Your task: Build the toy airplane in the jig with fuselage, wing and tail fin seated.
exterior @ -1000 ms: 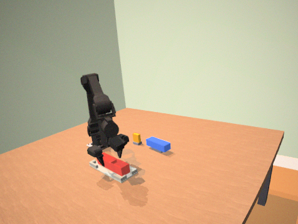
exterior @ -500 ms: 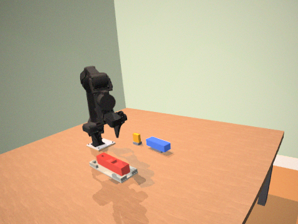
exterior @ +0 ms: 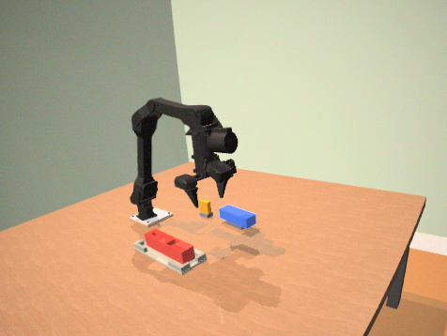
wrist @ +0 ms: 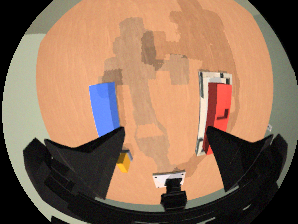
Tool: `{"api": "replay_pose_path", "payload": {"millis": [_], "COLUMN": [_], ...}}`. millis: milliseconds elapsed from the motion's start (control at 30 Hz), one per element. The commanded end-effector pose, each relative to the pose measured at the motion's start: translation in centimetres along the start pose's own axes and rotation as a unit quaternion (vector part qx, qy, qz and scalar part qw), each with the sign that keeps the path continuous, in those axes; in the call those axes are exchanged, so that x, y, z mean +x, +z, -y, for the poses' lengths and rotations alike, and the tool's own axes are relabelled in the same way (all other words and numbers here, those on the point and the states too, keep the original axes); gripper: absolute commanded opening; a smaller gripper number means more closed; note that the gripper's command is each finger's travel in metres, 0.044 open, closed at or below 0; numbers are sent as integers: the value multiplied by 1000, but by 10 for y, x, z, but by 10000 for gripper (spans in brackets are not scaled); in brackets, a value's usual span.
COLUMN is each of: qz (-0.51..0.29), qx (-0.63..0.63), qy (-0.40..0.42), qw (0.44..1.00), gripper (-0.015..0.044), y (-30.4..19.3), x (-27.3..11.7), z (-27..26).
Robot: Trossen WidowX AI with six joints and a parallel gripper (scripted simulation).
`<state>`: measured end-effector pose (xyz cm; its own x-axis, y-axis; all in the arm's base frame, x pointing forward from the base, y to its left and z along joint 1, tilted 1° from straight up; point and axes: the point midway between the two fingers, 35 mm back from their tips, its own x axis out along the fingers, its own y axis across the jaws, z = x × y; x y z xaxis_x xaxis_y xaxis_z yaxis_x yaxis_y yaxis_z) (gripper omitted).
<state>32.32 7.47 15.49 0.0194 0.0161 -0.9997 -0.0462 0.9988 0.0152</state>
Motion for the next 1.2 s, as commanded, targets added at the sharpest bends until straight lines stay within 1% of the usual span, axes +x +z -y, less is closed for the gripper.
{"api": "replay_pose_path", "payload": {"millis": [0,100,167,333,467,633,733,1167], "qz": [-3,-3,-4,-3,-4,-4,-4,-4], "qx": [0,0,0,0,0,0,0,0], "qy": [3,7,8,8,8,8,8,8], "qw": [1000,1000,1000,1000,1000,1000,1000,1000], "gripper": [440,440,440,440,440,440,440,440], "y": [-5,-16,-19,-19,-19,-19,-19,-19], "x": [5,8,9,11,42,45,58,73], "z": [-59,-107,-119,-119,-119,-119,-119,-120]}}
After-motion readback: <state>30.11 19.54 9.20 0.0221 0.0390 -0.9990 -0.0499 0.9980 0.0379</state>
